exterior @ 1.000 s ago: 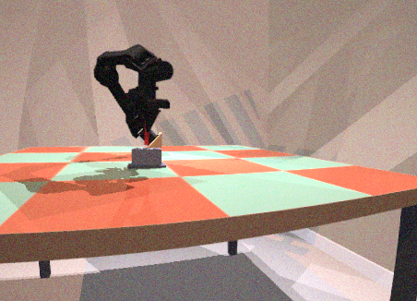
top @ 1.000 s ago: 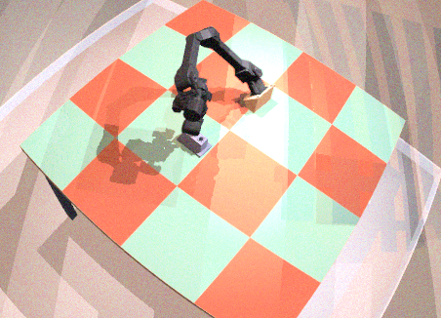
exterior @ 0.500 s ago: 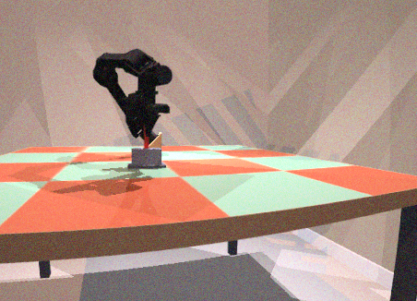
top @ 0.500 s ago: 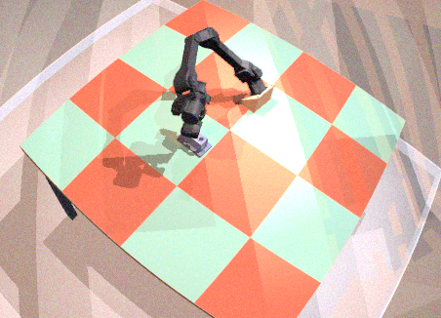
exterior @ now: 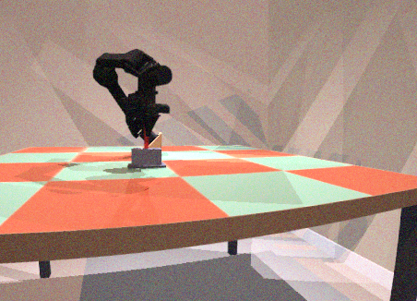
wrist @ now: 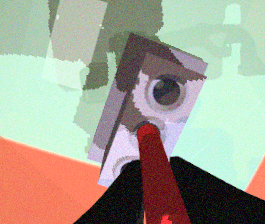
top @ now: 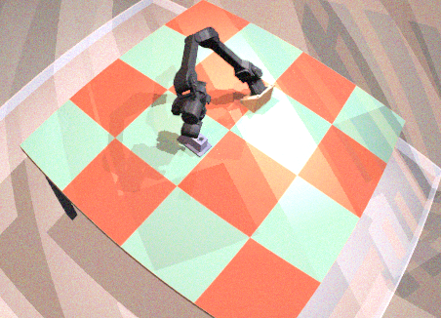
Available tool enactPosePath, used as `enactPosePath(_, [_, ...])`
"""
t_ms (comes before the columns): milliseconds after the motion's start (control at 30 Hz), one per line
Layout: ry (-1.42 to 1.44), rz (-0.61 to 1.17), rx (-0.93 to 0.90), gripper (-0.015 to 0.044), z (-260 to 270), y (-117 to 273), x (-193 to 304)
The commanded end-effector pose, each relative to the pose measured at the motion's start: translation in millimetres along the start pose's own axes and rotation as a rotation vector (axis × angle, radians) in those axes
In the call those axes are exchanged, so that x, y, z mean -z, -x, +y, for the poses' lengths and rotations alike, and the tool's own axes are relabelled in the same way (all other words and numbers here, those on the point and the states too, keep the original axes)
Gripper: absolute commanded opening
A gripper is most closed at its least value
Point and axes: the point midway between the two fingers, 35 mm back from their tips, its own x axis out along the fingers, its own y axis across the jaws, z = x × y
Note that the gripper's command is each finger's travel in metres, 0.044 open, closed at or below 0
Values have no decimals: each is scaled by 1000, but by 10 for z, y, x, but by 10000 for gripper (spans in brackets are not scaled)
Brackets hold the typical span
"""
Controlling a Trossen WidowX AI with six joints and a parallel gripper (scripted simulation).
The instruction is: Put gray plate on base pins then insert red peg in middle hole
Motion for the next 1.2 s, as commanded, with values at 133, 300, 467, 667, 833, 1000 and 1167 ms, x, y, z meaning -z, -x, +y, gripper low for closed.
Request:
enactPosePath(133, [-1,0,-1,0,-18,-16,15])
enactPosePath(300, [-1,0,-1,0,-19,-24,13])
enactPosePath(467, [-1,0,-1,0,-15,-17,12])
enactPosePath(667, [-1,0,-1,79,-15,-17,12])
enactPosePath(833, [-1,0,-1,150,-15,-17,12])
enactPosePath(1000, [-1,0,-1,150,-15,-17,12])
enactPosePath(1167, [1,-2,-1,150,-15,-1,13])
